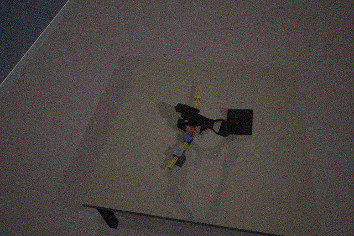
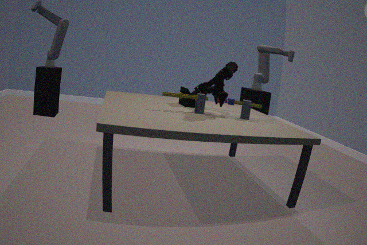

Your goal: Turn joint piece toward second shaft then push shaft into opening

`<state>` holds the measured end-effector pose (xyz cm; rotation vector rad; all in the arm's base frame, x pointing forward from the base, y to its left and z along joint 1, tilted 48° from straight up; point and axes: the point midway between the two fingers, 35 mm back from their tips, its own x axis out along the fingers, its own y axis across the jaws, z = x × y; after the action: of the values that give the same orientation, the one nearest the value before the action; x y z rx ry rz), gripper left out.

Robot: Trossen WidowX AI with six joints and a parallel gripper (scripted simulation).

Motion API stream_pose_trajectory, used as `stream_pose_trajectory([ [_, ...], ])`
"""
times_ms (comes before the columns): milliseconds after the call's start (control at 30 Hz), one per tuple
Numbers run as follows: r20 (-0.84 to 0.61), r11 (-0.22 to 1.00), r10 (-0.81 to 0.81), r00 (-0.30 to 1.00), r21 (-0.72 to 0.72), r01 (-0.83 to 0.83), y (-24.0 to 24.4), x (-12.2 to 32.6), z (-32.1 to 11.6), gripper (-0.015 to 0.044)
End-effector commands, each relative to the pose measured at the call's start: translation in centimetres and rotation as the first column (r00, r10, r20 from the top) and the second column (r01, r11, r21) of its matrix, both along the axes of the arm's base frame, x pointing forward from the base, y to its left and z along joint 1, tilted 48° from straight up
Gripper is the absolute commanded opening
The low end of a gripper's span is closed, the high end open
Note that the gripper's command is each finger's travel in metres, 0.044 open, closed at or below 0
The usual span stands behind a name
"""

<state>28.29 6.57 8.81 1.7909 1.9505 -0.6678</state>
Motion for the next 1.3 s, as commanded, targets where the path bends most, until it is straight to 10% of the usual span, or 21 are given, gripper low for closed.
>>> stream_pose_trajectory([
  [0, 0.012, 0.994, 0.016, 1.0, -0.105, -0.015, -0.3, 0.2, 0.8, 0.044],
  [533, 0.052, 0.951, 0.028, 0.998, -0.309, -0.011, -1.7, 0.5, 2.5, 0.044],
  [1267, 0.565, 0.89, 0.442, 0.697, -0.371, -0.265, -9.6, 1.1, 9.3, 0.044],
])
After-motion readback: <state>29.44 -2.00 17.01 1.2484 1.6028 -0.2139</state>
